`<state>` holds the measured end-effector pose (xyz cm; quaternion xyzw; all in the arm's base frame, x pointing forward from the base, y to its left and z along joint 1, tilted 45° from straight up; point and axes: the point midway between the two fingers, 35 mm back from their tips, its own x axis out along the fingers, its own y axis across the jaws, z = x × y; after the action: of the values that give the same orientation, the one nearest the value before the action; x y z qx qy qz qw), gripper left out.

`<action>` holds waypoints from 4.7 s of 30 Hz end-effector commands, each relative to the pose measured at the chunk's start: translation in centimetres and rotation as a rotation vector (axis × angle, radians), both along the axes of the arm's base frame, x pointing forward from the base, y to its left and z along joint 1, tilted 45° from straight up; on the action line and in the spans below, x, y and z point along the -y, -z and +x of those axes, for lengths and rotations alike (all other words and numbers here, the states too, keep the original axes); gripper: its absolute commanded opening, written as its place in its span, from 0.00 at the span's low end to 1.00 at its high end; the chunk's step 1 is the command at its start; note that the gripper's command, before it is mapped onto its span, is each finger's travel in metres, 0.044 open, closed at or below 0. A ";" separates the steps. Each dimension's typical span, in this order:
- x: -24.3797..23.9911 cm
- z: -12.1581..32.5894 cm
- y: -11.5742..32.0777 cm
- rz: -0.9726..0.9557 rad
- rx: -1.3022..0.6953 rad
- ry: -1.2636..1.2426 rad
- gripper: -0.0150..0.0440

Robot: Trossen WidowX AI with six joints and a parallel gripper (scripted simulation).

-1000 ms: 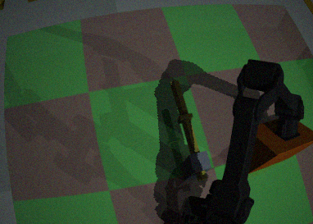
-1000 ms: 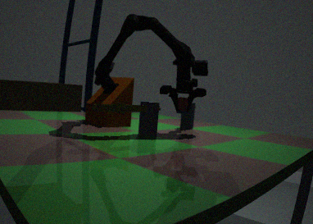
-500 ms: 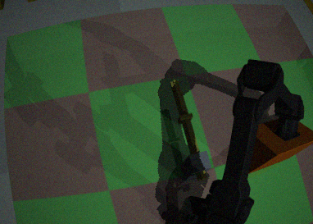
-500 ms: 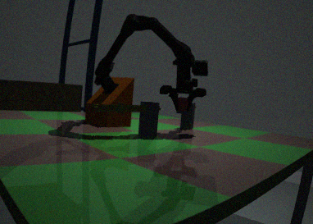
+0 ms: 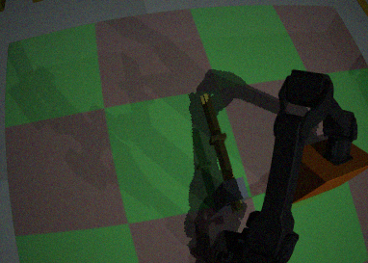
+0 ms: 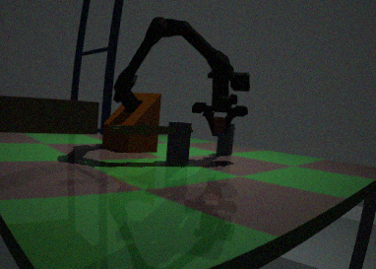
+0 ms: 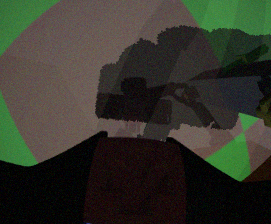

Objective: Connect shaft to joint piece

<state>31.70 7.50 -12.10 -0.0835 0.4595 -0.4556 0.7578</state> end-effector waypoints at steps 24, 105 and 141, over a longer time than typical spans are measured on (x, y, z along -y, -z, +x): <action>0.1 0.1 0.0 -0.004 0.002 -0.002 0.56; 1.7 -0.7 -0.3 0.175 0.131 0.361 0.25; 3.1 -2.0 0.0 0.396 0.276 0.630 0.25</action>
<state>29.74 4.43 -12.06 0.2675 0.4359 -0.5745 0.6391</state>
